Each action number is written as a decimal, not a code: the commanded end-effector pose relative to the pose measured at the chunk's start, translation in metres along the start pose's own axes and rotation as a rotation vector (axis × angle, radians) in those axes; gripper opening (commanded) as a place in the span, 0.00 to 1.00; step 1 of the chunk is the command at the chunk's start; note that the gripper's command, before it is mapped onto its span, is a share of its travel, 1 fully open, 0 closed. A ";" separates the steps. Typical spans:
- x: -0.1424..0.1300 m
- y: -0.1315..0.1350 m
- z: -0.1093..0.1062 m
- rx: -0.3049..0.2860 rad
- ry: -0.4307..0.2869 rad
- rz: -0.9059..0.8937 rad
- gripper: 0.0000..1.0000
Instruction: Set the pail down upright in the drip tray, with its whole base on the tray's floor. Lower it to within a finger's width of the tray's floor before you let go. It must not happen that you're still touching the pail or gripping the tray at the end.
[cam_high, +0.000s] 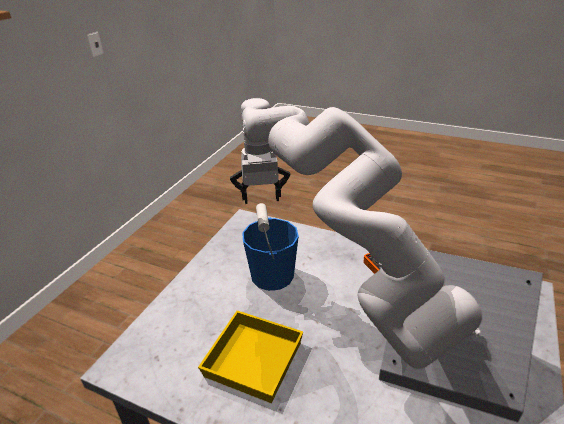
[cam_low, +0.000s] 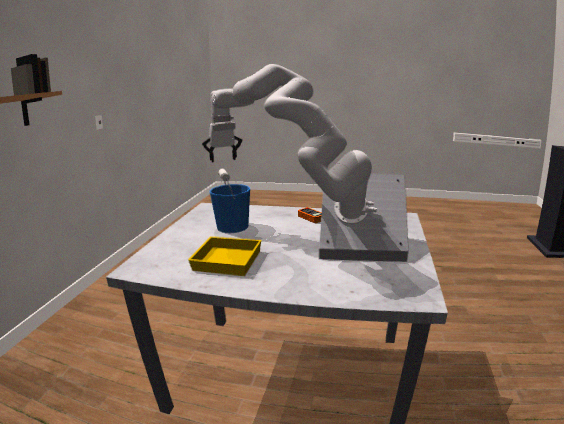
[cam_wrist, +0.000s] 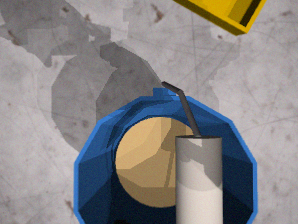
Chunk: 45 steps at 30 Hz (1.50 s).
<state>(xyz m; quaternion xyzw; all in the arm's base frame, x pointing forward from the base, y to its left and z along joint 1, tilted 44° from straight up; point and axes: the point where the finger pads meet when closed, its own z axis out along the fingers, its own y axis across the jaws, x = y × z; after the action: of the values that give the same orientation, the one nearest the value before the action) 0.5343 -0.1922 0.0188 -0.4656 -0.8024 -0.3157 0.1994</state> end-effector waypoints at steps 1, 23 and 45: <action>-0.001 0.000 0.000 -0.002 -0.005 0.000 1.00; -0.002 0.001 0.041 -0.002 -0.005 0.000 1.00; -0.003 0.001 0.071 -0.002 -0.005 0.000 1.00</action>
<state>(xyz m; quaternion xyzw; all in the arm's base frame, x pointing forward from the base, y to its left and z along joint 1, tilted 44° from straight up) 0.5341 -0.1427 -0.0338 -0.4655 -0.8023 -0.3156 0.1997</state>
